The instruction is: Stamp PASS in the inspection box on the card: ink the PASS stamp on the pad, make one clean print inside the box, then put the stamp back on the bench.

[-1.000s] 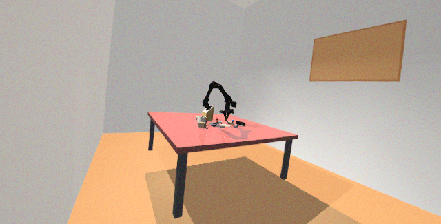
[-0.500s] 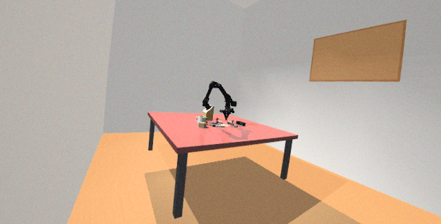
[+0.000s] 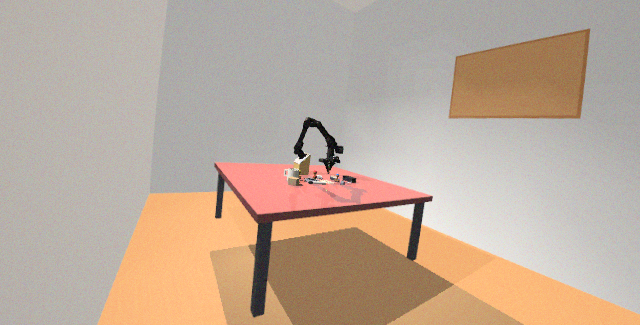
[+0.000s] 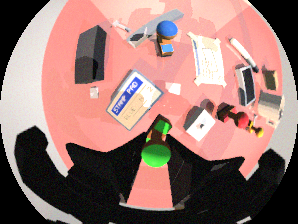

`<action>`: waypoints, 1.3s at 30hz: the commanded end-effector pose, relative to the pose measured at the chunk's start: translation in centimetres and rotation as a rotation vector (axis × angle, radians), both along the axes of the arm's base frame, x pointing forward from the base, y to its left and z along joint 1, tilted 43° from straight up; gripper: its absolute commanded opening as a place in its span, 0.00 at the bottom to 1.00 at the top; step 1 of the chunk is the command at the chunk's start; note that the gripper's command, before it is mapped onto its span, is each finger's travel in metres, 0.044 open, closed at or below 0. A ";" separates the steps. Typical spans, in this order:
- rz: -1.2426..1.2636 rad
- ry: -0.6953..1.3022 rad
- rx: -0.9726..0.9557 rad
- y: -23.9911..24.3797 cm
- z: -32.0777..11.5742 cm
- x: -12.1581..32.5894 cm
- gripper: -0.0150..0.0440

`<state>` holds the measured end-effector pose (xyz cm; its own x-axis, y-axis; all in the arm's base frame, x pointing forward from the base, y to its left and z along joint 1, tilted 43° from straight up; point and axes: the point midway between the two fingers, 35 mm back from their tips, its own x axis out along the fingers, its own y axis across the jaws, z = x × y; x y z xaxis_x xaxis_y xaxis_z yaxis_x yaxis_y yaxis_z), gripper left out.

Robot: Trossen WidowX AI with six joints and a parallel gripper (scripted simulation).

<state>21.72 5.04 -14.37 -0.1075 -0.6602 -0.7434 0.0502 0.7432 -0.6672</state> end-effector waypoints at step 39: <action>-0.003 -0.002 0.002 1.5 1.6 0.1 0.25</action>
